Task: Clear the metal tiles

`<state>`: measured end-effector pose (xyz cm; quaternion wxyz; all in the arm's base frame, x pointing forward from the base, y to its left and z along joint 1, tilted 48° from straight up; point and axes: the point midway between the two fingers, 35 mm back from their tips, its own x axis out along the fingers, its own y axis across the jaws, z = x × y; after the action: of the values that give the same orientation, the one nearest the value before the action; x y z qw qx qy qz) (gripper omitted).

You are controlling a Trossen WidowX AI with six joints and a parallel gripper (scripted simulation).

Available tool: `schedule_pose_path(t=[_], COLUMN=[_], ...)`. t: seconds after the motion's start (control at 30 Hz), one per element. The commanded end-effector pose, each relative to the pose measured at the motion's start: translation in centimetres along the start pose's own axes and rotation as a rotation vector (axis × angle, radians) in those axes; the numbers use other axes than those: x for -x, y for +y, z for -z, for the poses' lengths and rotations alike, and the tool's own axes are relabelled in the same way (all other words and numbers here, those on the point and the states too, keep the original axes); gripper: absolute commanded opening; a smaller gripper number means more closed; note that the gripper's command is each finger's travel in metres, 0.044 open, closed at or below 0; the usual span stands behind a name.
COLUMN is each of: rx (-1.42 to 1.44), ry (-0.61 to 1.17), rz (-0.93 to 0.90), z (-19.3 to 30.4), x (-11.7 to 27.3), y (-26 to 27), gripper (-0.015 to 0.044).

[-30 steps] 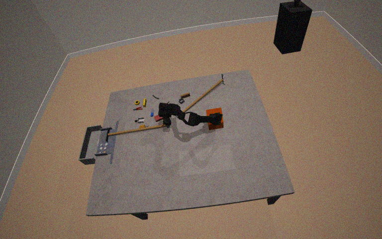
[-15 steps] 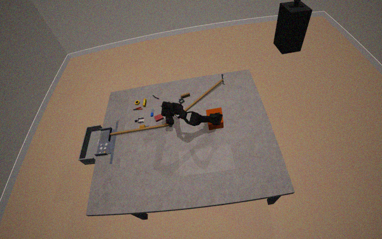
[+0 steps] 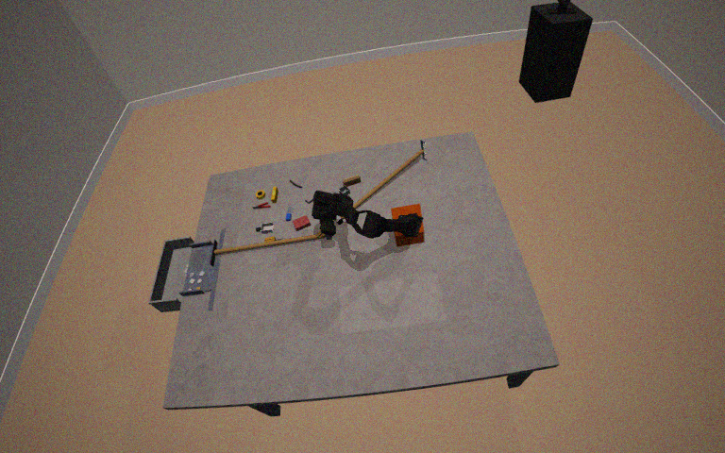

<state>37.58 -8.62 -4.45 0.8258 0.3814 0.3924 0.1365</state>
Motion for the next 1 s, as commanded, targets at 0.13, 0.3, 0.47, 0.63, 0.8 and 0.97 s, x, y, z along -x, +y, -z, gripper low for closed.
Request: schedule_pose_path(t=[0.13, 0.3, 0.47, 0.63, 0.8, 0.97], rx=[0.008, 0.007, 0.007, 0.006, 0.006, 0.005], ry=[-0.012, -0.013, -0.014, -0.015, -0.016, -0.017], rz=[-0.002, -0.002, -0.003, -0.003, -0.004, -0.004], z=[0.6, 1.3, 2.0, 2.7, 3.4, 4.1], x=[0.9, 1.4, 1.8, 2.2, 2.6, 3.0], y=[0.2, 0.2, 0.4, 0.5, 0.7, 0.9], gripper=[0.0000, 0.0000, 0.0000, 0.0000, 0.0000, 0.0000])
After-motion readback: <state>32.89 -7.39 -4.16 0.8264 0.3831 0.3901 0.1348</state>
